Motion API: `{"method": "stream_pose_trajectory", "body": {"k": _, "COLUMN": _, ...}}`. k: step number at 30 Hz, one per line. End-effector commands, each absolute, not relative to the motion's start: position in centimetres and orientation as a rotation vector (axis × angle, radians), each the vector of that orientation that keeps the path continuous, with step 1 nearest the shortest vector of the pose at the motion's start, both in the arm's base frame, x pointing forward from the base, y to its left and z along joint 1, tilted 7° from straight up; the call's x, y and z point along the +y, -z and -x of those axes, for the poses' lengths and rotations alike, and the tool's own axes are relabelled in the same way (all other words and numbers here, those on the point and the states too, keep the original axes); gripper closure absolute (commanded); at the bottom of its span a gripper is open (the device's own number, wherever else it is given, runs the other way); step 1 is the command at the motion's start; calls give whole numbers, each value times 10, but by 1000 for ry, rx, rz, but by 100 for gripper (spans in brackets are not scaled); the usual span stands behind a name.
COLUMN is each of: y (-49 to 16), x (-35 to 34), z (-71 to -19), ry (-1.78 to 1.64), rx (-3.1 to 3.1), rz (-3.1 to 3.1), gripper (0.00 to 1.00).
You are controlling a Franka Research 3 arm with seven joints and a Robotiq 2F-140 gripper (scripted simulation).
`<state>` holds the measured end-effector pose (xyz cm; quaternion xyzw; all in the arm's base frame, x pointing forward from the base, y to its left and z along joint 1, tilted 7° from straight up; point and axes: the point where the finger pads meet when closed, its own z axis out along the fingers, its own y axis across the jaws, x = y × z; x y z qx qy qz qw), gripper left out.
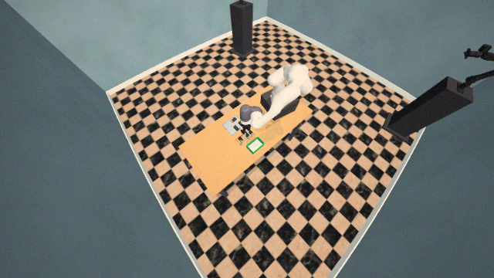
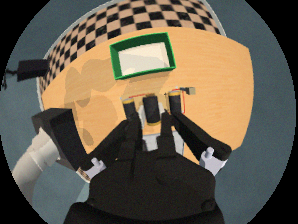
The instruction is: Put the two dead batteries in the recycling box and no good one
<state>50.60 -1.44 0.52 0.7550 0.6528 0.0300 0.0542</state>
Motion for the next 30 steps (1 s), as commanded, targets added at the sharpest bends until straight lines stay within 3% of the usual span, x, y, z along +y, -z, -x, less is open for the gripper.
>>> {"method": "stream_pose_trajectory", "body": {"k": 1, "y": -5, "x": -15, "z": -506, "ry": -91, "rx": 1987, "rz": -2286, "gripper": 84}}
{"method": "stream_pose_trajectory", "body": {"k": 30, "y": 8, "x": -15, "z": -508, "ry": -91, "rx": 1987, "rz": -2286, "gripper": 84}}
